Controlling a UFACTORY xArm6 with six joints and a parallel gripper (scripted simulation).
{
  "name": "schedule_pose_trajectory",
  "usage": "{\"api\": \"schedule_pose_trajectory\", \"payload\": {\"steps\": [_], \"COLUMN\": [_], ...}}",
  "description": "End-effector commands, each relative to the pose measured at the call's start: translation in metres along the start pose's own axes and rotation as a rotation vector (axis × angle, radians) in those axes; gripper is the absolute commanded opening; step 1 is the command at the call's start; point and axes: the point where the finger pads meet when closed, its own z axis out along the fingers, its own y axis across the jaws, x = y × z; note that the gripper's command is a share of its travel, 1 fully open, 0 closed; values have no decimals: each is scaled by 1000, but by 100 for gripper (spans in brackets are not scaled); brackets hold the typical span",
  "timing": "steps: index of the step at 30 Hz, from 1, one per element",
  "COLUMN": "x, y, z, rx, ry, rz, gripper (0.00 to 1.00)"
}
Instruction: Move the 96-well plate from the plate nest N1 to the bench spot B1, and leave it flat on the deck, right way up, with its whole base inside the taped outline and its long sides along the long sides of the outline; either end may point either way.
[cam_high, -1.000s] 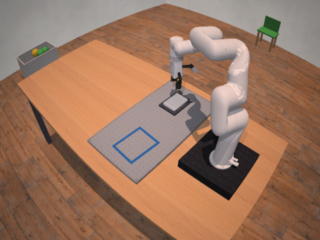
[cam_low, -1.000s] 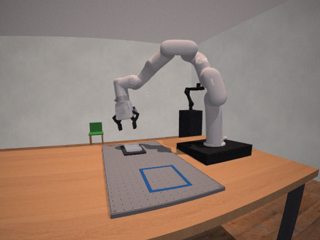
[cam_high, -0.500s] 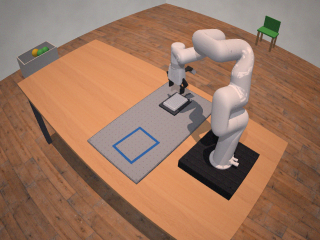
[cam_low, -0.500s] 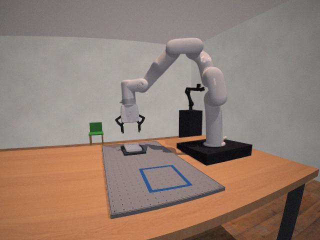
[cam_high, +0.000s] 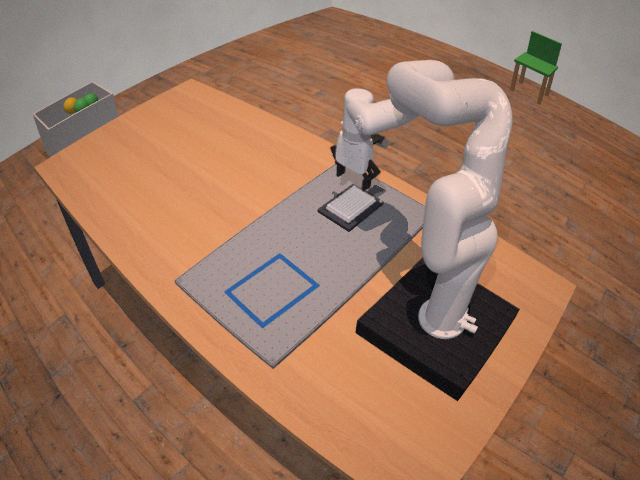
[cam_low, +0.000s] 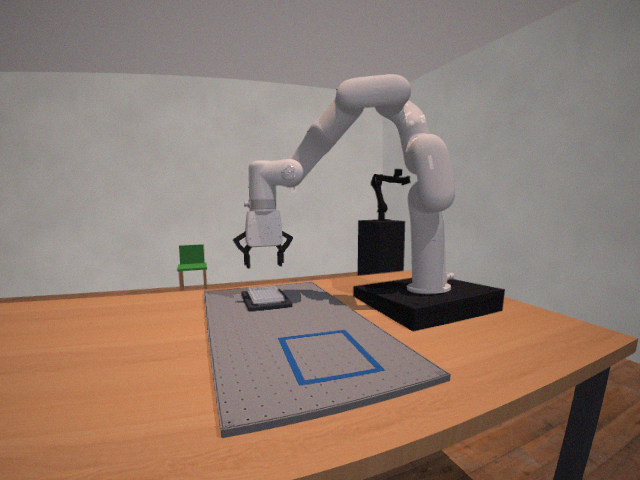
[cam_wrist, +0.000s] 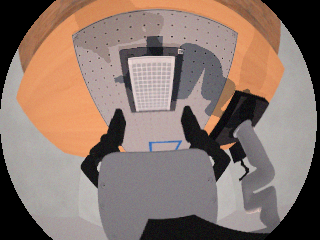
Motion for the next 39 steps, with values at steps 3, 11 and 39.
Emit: {"api": "schedule_pose_trajectory", "payload": {"steps": [3, 11, 39], "x": [0, 0, 1], "y": [-1, -1, -1], "z": [2, 15, 55], "rx": [4, 4, 4], "ry": [1, 1, 1], "rz": [0, 0, 0], "gripper": [100, 100, 100]}}
